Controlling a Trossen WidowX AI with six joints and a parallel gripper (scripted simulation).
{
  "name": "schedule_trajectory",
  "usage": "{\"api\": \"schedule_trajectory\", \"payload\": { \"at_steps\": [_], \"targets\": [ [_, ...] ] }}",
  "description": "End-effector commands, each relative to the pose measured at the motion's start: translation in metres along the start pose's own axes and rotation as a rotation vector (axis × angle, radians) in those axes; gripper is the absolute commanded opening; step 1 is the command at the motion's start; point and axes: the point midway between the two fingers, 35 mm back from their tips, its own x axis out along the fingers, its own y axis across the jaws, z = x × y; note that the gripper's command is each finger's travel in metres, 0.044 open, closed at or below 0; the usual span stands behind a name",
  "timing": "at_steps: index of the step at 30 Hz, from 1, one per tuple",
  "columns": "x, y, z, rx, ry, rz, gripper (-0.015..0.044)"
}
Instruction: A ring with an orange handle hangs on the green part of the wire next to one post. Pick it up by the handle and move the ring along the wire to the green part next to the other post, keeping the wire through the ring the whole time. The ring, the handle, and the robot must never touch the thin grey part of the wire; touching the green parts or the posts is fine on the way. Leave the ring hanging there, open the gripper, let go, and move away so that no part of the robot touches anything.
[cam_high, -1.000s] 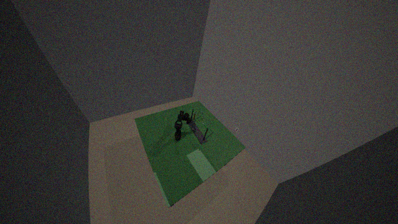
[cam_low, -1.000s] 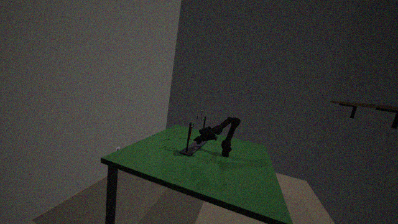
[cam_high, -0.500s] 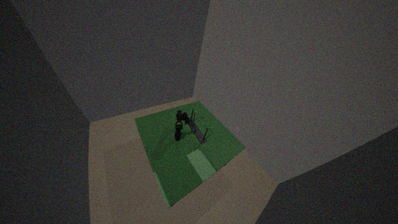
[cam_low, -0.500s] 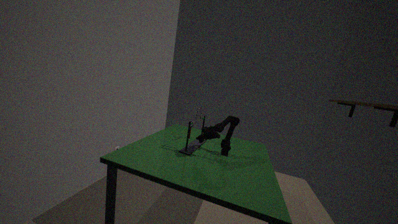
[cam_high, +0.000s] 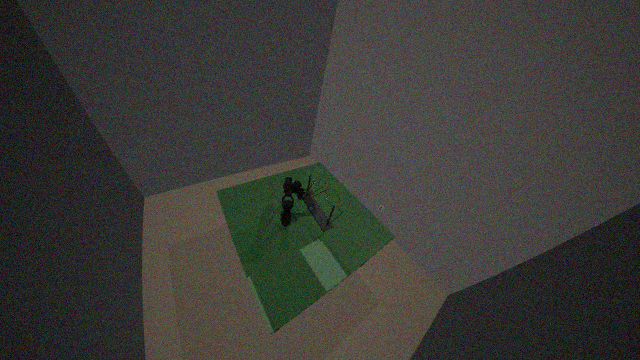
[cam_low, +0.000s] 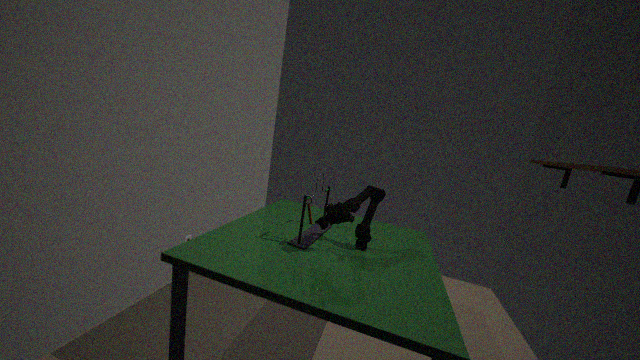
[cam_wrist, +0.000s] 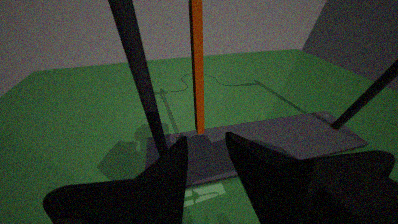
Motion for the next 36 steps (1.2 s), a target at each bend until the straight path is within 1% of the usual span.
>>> {"api": "schedule_trajectory", "payload": {
  "at_steps": [1, 2, 4, 8, 12, 13, 36],
  "targets": [
    [0.000, 0.000, 0.001, 0.004, -0.002, -0.002, 0.0160],
    [0.000, 0.000, 0.001, 0.004, -0.002, -0.002, 0.0160],
    [-0.007, 0.000, -0.001, 0.001, 0.003, -0.001, 0.0212],
    [-0.040, -0.001, 0.002, -0.001, -0.006, 0.002, 0.0317],
    [-0.041, -0.002, 0.002, -0.002, -0.007, 0.003, 0.0423],
    [-0.041, -0.002, 0.002, -0.002, -0.007, 0.003, 0.0440],
    [-0.041, -0.002, 0.002, -0.002, -0.007, 0.003, 0.0440]
  ]
}}
